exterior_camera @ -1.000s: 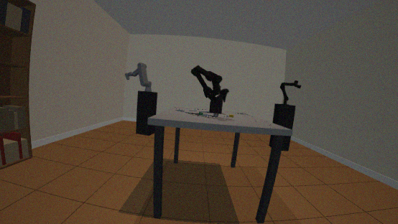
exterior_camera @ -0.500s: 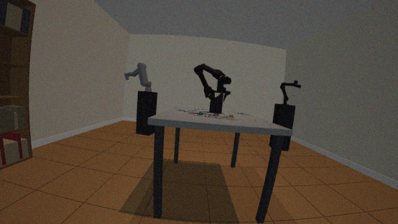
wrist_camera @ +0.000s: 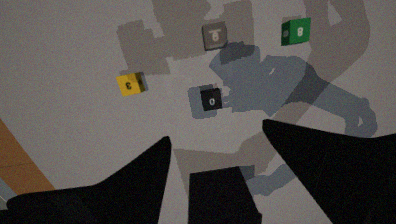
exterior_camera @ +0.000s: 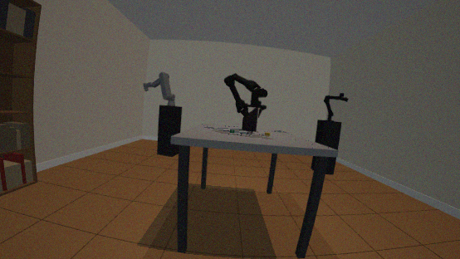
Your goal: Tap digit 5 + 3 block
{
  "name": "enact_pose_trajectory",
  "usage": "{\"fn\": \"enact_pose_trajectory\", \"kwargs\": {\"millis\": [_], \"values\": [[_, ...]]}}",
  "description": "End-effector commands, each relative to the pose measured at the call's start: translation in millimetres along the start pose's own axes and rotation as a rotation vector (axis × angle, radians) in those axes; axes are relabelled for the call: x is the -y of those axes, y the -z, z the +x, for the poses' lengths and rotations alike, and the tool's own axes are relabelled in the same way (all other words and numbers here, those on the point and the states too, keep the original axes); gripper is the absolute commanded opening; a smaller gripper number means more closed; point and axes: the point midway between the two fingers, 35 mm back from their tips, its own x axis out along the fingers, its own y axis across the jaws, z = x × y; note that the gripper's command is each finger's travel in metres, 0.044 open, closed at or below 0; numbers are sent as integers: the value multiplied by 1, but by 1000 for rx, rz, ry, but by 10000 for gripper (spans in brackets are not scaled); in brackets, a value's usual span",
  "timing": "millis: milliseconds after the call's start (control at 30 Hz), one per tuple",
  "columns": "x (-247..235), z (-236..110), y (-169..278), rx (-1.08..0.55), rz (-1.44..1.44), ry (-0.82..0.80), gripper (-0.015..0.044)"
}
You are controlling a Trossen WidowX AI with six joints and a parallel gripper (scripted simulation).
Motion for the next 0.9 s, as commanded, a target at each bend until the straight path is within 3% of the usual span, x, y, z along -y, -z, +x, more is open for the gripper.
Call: {"fn": "enact_pose_trajectory", "kwargs": {"millis": [0, 500, 867], "values": [[1, 0, 0, 1, -6, 5, 400], [-103, -2, -44, 5, -9, -3, 400], [-111, -1, -46, 4, -3, -2, 400]]}}
